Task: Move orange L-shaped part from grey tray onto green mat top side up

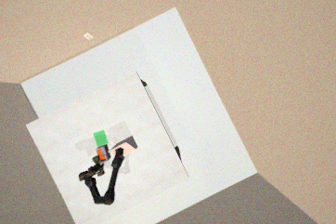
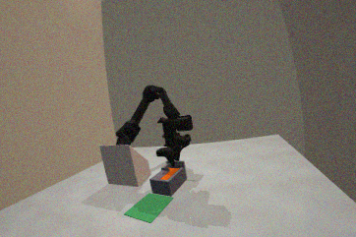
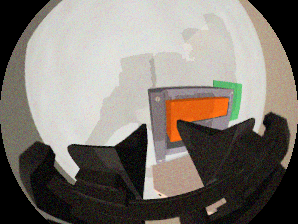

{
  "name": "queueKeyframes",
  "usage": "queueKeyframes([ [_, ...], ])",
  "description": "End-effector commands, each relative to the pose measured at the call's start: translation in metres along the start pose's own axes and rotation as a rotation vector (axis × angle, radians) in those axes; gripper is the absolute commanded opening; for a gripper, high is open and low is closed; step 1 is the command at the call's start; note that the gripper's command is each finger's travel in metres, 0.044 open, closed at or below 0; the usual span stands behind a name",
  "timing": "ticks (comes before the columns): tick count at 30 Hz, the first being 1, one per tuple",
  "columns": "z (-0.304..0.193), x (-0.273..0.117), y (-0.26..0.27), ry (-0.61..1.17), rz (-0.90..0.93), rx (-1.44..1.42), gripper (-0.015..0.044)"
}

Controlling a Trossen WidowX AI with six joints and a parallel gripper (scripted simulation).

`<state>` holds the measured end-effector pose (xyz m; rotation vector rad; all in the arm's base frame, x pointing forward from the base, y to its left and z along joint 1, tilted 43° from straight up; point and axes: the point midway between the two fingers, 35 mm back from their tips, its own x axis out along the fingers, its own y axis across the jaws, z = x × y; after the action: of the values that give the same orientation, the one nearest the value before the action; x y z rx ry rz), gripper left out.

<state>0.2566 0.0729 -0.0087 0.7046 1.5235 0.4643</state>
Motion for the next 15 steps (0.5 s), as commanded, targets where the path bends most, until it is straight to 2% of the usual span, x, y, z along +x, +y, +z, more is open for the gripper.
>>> queueKeyframes([
  [1,-0.001,0.005,0.001,0.002,0.006,0.005,0.018],
  [15,-0.001,0.027,0.001,0.003,0.007,0.005,0.018],
])
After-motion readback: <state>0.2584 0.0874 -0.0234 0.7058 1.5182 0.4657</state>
